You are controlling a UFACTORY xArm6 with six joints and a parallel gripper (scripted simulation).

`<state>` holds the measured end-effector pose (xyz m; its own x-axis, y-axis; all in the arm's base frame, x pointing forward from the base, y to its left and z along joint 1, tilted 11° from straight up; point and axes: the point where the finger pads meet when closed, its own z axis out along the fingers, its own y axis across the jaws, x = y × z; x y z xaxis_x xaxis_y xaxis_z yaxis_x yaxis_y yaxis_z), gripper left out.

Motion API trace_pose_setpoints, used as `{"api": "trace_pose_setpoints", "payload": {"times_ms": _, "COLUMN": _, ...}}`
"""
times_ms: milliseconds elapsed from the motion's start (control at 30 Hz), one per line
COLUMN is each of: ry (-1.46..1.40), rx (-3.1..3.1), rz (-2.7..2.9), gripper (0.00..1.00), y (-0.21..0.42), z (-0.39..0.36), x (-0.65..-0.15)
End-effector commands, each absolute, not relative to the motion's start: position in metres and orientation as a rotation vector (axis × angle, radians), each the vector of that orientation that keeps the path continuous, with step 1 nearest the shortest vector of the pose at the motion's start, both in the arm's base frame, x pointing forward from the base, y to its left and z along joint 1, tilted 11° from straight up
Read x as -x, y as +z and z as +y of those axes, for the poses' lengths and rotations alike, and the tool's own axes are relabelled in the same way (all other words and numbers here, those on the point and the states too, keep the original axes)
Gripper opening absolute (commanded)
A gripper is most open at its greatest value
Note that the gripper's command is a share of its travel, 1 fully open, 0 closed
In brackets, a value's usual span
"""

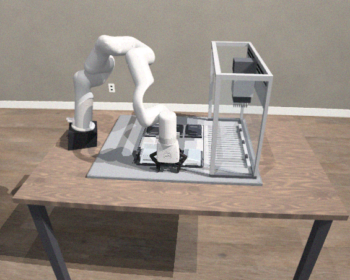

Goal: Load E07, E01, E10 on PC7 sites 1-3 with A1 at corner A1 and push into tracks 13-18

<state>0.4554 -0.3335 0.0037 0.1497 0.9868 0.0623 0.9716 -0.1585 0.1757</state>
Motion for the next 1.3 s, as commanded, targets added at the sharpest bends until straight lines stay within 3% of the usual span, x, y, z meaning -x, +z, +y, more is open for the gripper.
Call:
{"api": "trace_pose_setpoints", "payload": {"times_ms": 0, "ry": 0.248, "rx": -2.306, "rz": 1.972, "gripper": 1.0, "y": 0.005, "z": -0.334, "x": -0.457}}
{"api": "trace_pose_setpoints", "payload": {"times_ms": 1267, "ry": 0.248, "rx": -2.306, "rz": 1.972, "gripper": 1.0, "y": 0.006, "z": -0.317, "x": -0.459}}
